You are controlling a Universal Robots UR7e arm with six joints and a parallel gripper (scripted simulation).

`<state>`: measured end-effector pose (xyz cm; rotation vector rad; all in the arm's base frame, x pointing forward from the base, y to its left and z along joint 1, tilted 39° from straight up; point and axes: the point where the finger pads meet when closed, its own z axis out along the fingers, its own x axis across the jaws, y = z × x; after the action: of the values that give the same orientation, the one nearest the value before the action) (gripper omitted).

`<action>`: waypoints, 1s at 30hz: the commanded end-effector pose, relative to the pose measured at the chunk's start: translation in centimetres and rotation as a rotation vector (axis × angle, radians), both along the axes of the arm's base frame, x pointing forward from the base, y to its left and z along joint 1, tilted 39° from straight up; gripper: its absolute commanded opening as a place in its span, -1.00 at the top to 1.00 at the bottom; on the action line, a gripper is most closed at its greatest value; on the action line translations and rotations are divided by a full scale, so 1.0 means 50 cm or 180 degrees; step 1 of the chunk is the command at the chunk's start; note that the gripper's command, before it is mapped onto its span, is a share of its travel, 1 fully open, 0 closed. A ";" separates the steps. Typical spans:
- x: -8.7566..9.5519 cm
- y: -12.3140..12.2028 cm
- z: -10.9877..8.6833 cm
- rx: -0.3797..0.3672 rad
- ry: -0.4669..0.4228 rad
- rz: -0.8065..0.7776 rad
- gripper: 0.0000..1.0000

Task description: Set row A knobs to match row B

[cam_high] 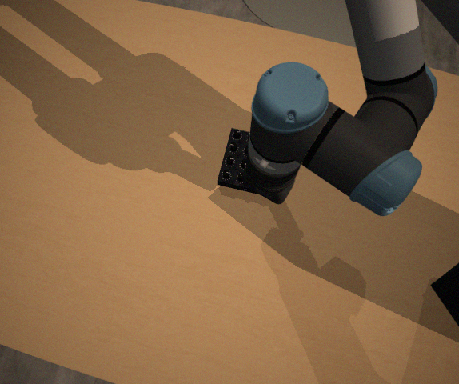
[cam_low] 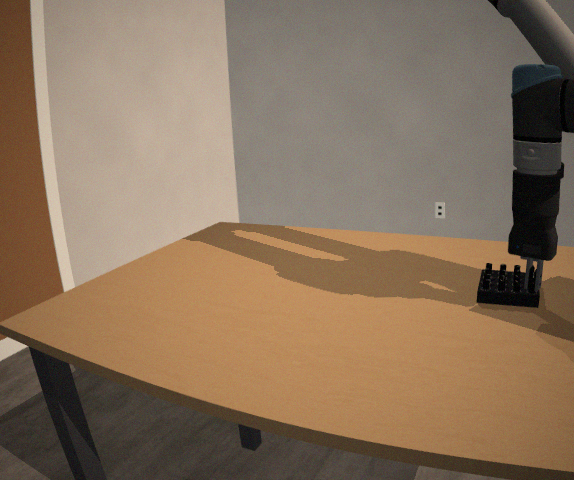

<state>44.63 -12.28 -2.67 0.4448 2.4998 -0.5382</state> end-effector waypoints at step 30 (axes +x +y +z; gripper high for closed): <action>0.000 0.000 0.001 -0.0462 0.0480 0.0831 0.40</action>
<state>44.63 -12.28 -2.67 0.0455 2.5831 -0.6559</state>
